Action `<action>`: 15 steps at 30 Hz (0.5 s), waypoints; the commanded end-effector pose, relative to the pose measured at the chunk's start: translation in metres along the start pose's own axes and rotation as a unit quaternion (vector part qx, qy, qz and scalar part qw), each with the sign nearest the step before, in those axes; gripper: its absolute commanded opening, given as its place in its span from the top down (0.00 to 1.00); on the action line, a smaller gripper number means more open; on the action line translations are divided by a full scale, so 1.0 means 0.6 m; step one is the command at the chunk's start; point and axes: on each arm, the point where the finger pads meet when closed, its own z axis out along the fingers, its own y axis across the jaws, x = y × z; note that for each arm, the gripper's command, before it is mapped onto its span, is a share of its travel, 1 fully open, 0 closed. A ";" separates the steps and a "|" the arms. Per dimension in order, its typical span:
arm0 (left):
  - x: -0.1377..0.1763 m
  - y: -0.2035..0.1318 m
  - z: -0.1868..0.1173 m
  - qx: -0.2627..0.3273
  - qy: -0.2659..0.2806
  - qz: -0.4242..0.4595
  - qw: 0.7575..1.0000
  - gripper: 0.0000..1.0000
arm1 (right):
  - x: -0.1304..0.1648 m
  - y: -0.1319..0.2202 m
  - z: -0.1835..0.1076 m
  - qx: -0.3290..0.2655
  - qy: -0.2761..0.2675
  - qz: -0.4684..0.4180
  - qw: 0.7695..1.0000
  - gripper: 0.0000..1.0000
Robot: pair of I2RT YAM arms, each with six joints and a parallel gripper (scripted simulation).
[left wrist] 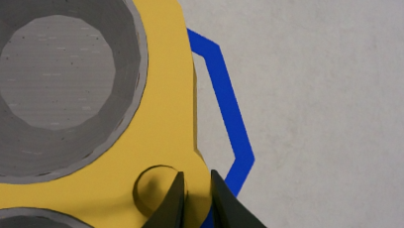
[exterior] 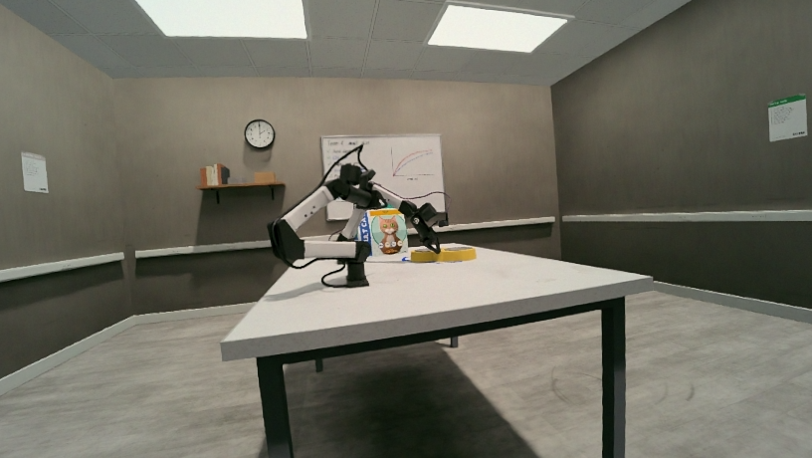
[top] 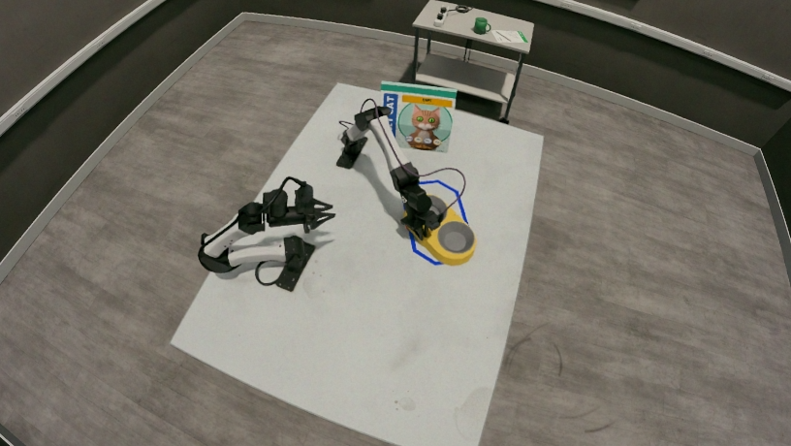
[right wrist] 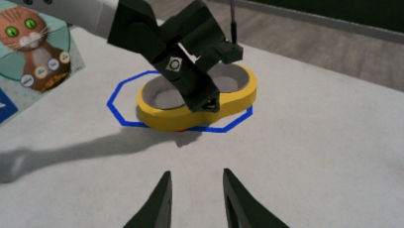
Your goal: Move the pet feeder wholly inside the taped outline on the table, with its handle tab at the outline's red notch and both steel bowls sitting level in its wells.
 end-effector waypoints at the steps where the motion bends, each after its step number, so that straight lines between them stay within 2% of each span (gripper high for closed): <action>1: -0.007 0.010 -0.024 0.024 -0.022 0.034 0.999 0.90 | 0.043 0.012 0.005 -0.023 0.047 -0.002 0.999 0.66; 15: 0.045 0.028 -0.050 0.076 -0.020 0.125 0.989 0.90 | 0.047 0.015 0.004 -0.028 0.052 -0.002 0.998 0.66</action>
